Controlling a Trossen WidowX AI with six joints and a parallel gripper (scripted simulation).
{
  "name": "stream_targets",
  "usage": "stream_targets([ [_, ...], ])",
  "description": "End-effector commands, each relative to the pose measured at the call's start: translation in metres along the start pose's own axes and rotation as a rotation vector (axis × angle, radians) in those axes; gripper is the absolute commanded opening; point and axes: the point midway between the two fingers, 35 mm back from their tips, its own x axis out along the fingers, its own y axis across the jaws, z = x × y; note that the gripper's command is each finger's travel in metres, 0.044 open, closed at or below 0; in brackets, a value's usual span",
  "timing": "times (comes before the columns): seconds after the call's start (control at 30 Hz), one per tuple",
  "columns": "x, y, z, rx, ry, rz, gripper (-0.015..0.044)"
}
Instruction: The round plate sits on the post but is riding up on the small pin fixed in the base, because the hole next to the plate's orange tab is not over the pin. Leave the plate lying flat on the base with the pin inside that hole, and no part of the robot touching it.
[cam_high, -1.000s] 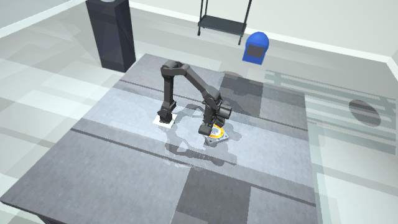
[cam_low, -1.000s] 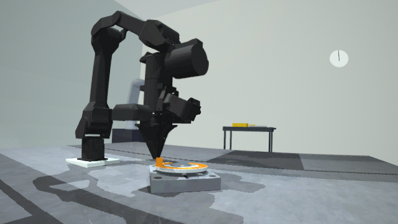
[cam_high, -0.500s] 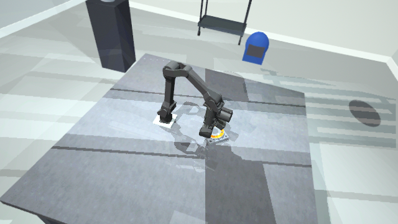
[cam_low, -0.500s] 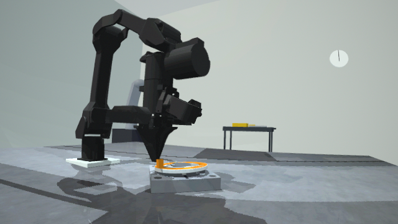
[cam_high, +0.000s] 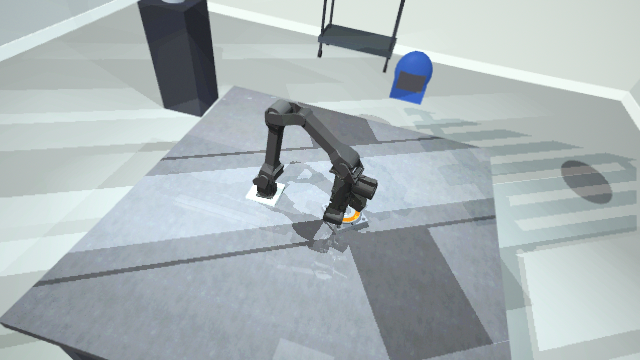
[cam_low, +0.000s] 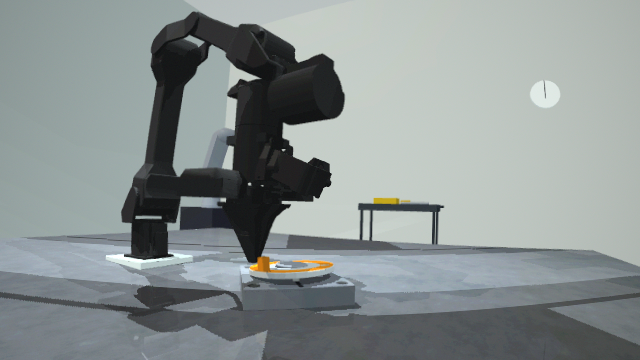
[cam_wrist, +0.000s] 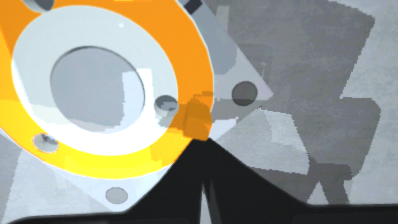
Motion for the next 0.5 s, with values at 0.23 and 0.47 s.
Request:
stream_targets([
  [0.23, 0.0, -0.004, 0.013, -0.002, -0.005, -0.002, 0.0],
  [0.47, -0.002, -0.005, 0.021, -0.002, -0.006, -0.002, 0.0],
])
